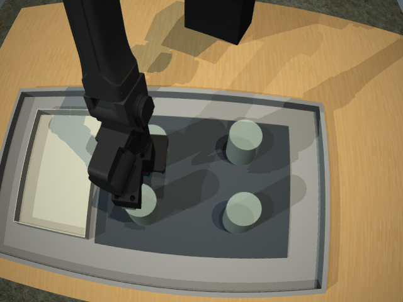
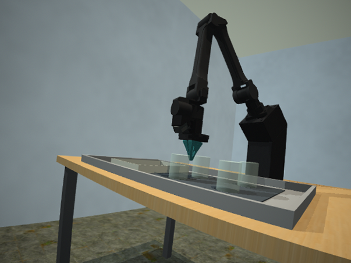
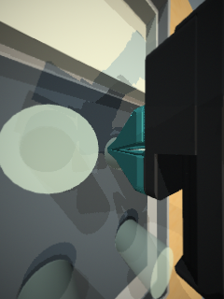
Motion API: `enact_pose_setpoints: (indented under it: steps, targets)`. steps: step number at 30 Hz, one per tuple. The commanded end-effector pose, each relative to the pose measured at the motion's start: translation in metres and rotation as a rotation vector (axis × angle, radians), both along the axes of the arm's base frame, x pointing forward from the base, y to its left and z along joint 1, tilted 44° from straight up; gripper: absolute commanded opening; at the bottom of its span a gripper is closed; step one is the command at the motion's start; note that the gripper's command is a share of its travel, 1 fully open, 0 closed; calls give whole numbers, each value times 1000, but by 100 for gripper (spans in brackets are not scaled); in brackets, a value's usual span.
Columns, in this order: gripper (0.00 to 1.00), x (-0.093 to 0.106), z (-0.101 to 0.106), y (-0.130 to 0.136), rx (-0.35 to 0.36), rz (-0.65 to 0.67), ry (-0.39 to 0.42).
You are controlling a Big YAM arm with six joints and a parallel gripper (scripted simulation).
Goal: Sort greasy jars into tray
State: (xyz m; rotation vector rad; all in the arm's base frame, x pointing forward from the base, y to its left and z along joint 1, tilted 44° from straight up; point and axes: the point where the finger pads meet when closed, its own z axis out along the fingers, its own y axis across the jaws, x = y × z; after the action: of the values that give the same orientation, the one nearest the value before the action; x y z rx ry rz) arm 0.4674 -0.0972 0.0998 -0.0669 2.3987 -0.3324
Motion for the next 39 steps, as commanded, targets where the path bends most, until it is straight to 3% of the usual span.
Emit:
enact_pose_setpoints:
  steps: [1,39]
  targets:
    - [0,5,-4,-6,-3,-6,10]
    - [0,8,-1,-6,-3,-6,10]
